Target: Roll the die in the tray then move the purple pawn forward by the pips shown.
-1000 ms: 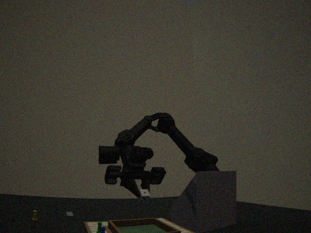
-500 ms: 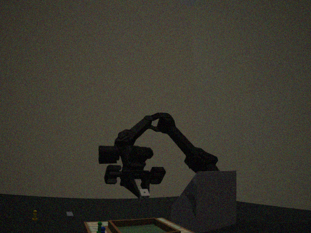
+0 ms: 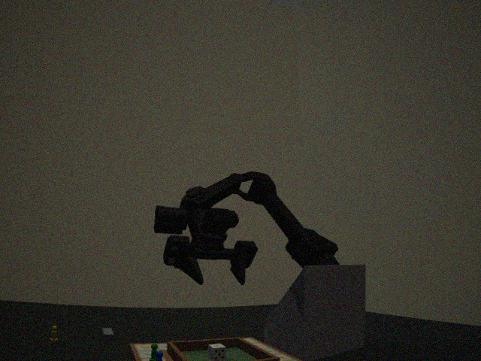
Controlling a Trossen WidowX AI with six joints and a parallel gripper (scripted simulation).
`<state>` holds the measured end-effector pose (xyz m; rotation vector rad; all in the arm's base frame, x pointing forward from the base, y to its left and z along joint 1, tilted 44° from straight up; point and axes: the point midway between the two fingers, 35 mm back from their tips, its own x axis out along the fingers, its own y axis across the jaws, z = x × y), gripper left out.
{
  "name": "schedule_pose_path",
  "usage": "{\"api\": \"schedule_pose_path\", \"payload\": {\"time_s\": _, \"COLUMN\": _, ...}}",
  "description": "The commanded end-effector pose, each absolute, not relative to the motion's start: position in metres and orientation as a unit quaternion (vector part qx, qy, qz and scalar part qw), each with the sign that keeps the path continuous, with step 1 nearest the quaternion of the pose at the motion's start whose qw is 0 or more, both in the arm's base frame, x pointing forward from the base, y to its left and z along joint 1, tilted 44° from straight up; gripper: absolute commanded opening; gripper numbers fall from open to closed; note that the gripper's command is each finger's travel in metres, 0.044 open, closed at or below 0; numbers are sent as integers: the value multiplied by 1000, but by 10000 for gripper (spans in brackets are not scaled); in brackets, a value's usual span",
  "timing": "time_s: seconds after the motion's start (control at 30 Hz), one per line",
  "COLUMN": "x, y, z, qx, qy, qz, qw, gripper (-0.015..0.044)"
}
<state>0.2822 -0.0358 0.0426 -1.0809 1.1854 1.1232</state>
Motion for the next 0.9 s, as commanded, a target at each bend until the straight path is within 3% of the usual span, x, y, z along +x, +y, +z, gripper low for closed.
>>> {"api": "schedule_pose_path", "payload": {"time_s": 0.0, "x": 279, "y": -37, "z": 32, "qx": -467, "qy": 550, "qz": 456, "qw": 521, "gripper": 440}}
{"api": "schedule_pose_path", "payload": {"time_s": 0.23, "x": 283, "y": -47, "z": -2, "qx": -596, "qy": 685, "qz": 270, "qw": 322, "gripper": 440}}
{"api": "schedule_pose_path", "payload": {"time_s": 0.4, "x": 285, "y": -47, "z": -2, "qx": -612, "qy": 686, "qz": 248, "qw": 306, "gripper": 440}}
{"api": "schedule_pose_path", "payload": {"time_s": 0.47, "x": 281, "y": -44, "z": -3, "qx": -594, "qy": 682, "qz": 281, "qw": 322, "gripper": 440}}
{"api": "schedule_pose_path", "payload": {"time_s": 0.77, "x": 316, "y": -27, "z": -30, "qx": -464, "qy": 730, "qz": 27, "qw": 500, "gripper": 204}}
{"api": "schedule_pose_path", "payload": {"time_s": 0.87, "x": 327, "y": -20, "z": -42, "qx": -395, "qy": 726, "qz": -77, "qw": 558, "gripper": 200}}
